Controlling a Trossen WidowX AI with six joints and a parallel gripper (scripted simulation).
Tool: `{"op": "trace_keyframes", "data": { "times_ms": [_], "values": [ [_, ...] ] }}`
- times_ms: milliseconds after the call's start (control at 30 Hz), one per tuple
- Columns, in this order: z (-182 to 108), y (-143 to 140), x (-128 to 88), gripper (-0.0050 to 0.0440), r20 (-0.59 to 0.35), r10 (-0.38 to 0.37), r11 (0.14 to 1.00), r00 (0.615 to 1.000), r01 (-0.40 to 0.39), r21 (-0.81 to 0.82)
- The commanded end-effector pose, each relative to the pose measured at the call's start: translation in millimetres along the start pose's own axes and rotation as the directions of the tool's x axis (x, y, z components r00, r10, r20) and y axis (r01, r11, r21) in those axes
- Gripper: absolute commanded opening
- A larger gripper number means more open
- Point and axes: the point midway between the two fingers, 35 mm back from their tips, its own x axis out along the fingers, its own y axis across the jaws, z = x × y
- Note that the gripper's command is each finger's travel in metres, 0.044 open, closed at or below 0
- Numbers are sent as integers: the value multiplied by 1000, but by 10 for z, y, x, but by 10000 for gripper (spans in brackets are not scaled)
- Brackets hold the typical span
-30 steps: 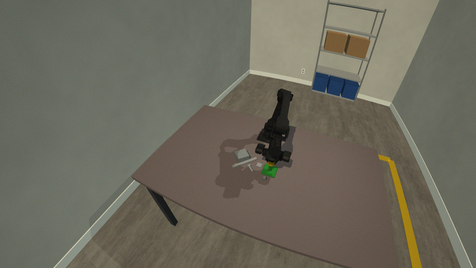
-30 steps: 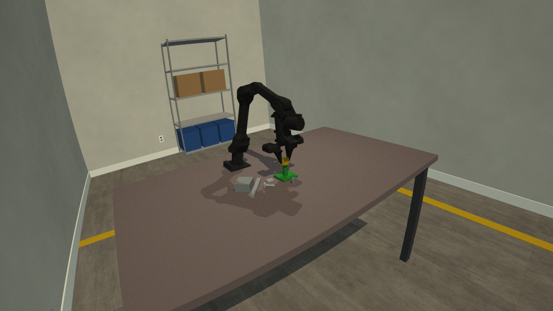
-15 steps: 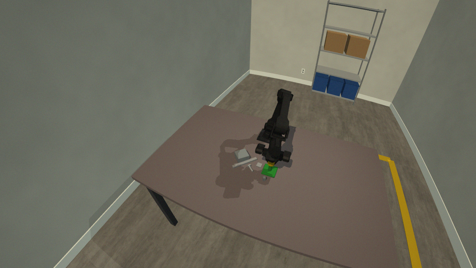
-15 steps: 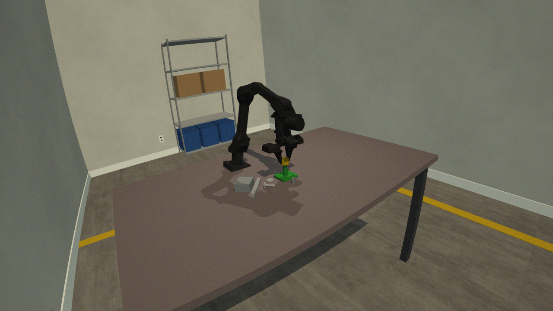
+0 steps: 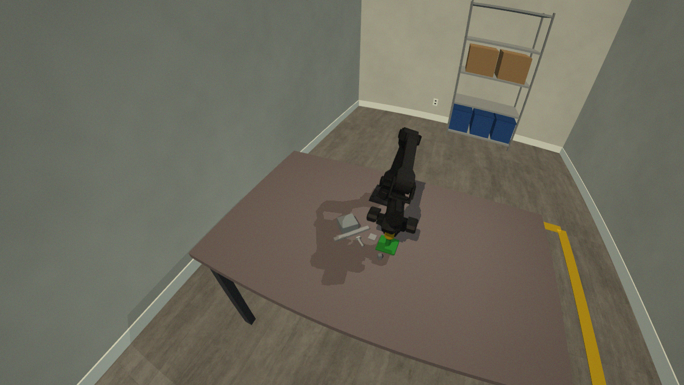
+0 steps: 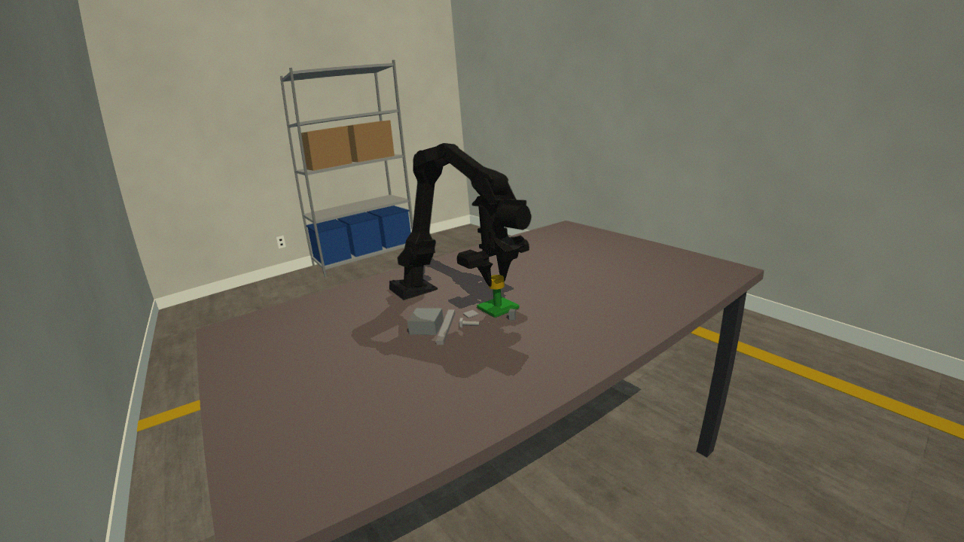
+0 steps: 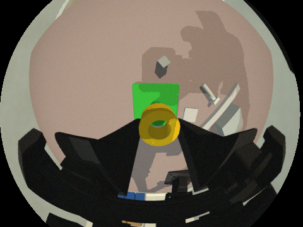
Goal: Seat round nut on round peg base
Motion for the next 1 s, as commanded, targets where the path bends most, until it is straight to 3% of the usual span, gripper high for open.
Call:
{"op": "trace_keyframes", "data": {
  "times_ms": [0,967],
  "values": [
    [22,14,-41,-50,20,4,1000,1000,-4,-1],
    [25,16,26,-50,23,5,1000,1000,-5,-4]
  ]
}}
